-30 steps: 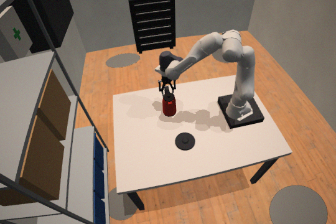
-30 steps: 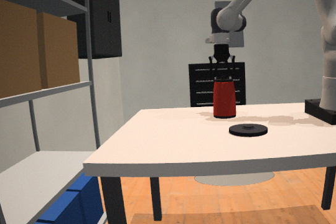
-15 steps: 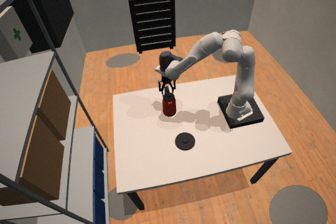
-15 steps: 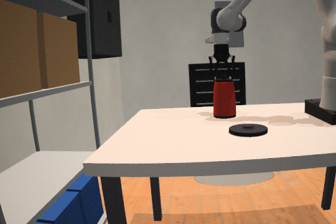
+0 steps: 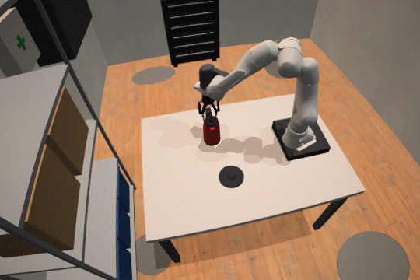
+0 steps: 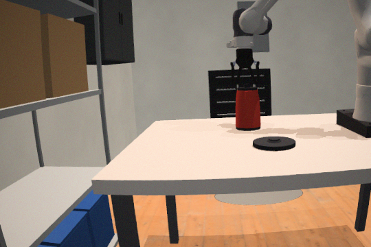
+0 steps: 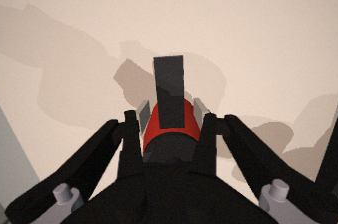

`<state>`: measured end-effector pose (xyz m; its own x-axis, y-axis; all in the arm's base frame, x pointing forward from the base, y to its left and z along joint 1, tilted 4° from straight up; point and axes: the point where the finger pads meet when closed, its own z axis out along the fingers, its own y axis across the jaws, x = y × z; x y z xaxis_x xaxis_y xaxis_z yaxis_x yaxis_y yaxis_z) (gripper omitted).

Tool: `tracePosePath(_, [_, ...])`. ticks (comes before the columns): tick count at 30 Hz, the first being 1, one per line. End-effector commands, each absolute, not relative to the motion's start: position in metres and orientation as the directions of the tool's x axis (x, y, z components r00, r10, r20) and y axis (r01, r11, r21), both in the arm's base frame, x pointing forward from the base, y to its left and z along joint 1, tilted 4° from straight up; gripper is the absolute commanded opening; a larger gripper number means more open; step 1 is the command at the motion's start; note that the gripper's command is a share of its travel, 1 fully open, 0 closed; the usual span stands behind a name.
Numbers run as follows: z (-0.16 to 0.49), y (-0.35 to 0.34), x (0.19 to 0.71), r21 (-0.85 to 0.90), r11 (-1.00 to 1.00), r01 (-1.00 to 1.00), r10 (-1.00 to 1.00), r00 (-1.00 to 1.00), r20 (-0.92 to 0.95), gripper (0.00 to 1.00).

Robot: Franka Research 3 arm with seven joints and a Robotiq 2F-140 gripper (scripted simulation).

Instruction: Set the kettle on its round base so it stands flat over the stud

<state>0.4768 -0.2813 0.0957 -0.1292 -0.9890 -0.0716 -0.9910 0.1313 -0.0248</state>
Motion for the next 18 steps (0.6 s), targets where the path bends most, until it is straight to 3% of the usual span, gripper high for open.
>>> tracePosePath(1, [0.0942,-0.2795,0.4771,-0.024,0.125,-0.992,-0.99,-0.123,-0.073,0.47])
tracePosePath(2, [0.0942,-0.2795,0.4771,-0.024,0.125,-0.992,-0.99,-0.123,-0.073,0.47])
tracePosePath(3, [0.0942,-0.2795,0.4771,-0.024,0.125,-0.992,-0.99,-0.123,-0.073,0.0])
tracePosePath(18, [0.0942,-0.2795,0.4771,-0.024,0.125,-0.992,-0.99,-0.123,-0.073,0.0])
